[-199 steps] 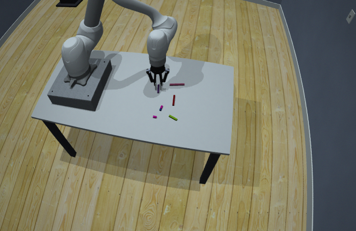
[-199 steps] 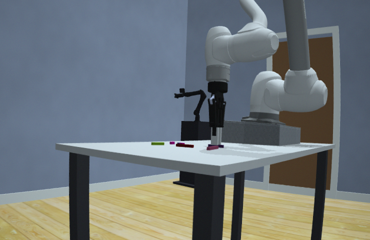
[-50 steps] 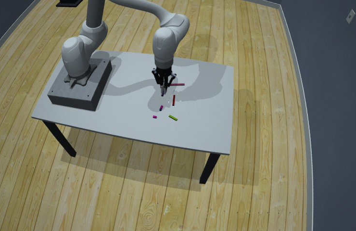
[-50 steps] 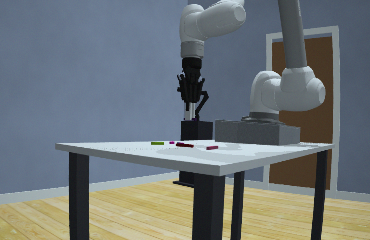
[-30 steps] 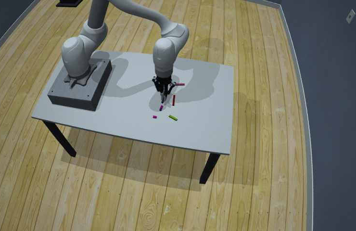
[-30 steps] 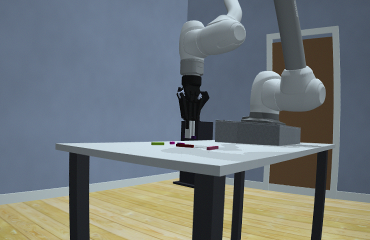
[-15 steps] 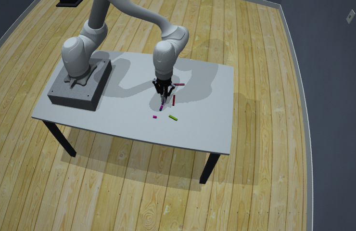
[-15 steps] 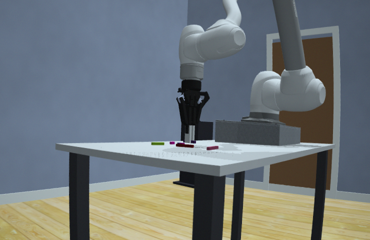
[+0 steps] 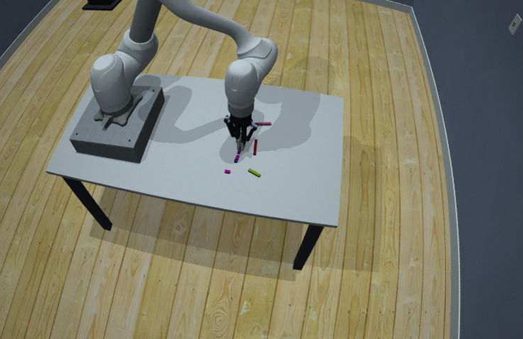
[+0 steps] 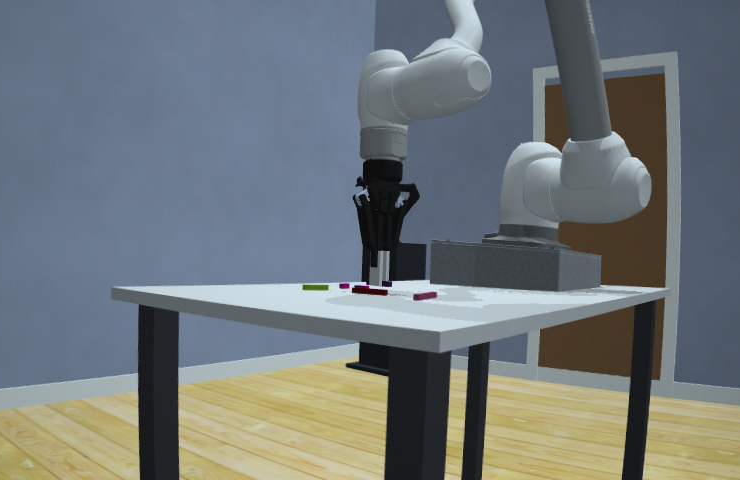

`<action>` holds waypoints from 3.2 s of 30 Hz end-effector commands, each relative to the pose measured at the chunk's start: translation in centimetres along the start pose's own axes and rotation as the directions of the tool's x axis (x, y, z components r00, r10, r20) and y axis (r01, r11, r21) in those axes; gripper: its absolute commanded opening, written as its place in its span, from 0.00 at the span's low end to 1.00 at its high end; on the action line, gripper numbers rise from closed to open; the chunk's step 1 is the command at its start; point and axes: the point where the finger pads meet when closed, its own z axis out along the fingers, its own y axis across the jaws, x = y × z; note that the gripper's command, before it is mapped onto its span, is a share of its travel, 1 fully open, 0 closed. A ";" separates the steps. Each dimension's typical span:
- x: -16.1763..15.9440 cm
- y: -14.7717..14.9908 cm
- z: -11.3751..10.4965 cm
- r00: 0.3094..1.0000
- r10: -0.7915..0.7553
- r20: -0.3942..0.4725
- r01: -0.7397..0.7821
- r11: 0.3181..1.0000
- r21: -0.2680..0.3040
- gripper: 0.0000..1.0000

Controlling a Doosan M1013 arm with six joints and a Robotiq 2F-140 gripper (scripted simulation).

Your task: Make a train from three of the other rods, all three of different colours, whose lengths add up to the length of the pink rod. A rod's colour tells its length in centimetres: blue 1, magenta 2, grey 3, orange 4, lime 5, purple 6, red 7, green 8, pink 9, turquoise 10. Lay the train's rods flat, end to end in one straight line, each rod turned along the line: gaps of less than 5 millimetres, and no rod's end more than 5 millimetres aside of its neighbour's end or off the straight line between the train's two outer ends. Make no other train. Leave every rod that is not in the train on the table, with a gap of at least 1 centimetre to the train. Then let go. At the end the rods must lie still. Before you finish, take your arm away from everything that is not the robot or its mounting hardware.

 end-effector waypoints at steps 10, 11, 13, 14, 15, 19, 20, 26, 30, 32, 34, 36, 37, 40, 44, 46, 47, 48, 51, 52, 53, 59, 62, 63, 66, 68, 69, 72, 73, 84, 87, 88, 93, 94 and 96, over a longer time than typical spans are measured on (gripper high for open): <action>0.0 0.0 0.0 1.000 0.000 0.000 0.000 1.000 0.000 0.03; 0.0 0.0 0.0 1.000 0.000 0.000 0.000 1.000 0.000 0.03; 0.0 0.0 0.0 1.000 0.000 0.000 0.000 1.000 0.000 0.03; 0.0 0.0 0.0 1.000 0.000 0.000 0.000 1.000 0.000 0.03; 0.0 0.0 0.0 1.000 0.000 0.000 0.000 1.000 0.000 0.03; 0.0 0.0 0.0 1.000 0.000 0.000 0.000 1.000 0.000 0.03; 0.0 0.0 0.0 1.000 0.000 0.000 0.000 1.000 0.000 0.03; 0.0 0.0 0.4 1.000 0.000 0.000 0.000 1.000 0.000 0.03; 0.0 0.0 0.6 1.000 0.000 0.000 0.000 1.000 0.000 0.03; 0.0 0.0 0.8 1.000 0.000 0.000 0.000 1.000 0.000 0.03; 0.0 0.0 0.9 1.000 0.000 0.000 0.000 1.000 0.000 0.03; 0.0 0.0 1.1 1.000 0.000 0.000 0.000 1.000 0.000 0.03; 0.0 0.0 1.1 1.000 0.000 0.000 0.000 1.000 0.000 0.03; 0.0 0.0 1.2 1.000 0.000 0.000 0.000 1.000 0.000 0.03; 0.0 0.0 1.2 1.000 0.000 0.000 0.000 1.000 0.000 0.03; 0.0 0.0 1.2 1.000 0.000 0.000 0.000 1.000 0.000 0.03; 0.0 0.0 1.2 1.000 0.000 0.000 0.000 1.000 0.000 0.03; 0.0 0.0 1.2 1.000 0.000 0.000 0.000 1.000 0.000 0.03; 0.0 0.0 1.2 1.000 0.000 0.000 0.000 1.000 0.000 0.03; 0.0 0.0 1.2 1.000 0.000 0.000 0.000 1.000 0.000 0.03; 0.0 0.0 1.2 1.000 0.000 0.000 0.000 1.000 0.000 0.03; 0.0 0.0 1.2 1.000 0.000 0.000 0.000 1.000 0.000 0.03; 0.0 0.0 1.2 1.000 0.000 0.000 0.000 1.000 0.000 0.03; 0.0 0.0 1.2 1.000 0.000 0.000 0.000 1.000 0.000 0.03; 0.0 0.0 1.2 1.000 0.000 0.000 0.000 1.000 0.000 0.03; 0.0 0.0 1.2 1.000 0.000 0.000 0.000 1.000 0.000 0.03; 0.0 0.0 1.2 1.000 0.000 0.000 0.000 1.000 0.000 0.03; 0.0 0.0 1.2 1.000 0.000 0.000 0.000 1.000 0.000 0.03; 0.0 0.0 1.2 1.000 0.000 0.000 0.000 1.000 0.000 0.03; 0.0 0.0 1.2 1.000 0.000 0.000 0.000 1.000 0.000 0.08; 0.0 0.0 1.2 1.000 0.000 0.000 0.000 1.000 0.000 0.10; 0.0 0.0 1.2 1.000 0.000 0.000 0.000 1.000 0.000 0.12; 0.0 0.0 1.2 1.000 0.000 0.000 0.000 1.000 0.000 0.15; 0.0 0.0 1.2 1.000 0.000 0.000 0.000 1.000 0.000 0.15; 0.0 0.0 1.2 1.000 0.000 0.000 0.000 1.000 0.000 0.15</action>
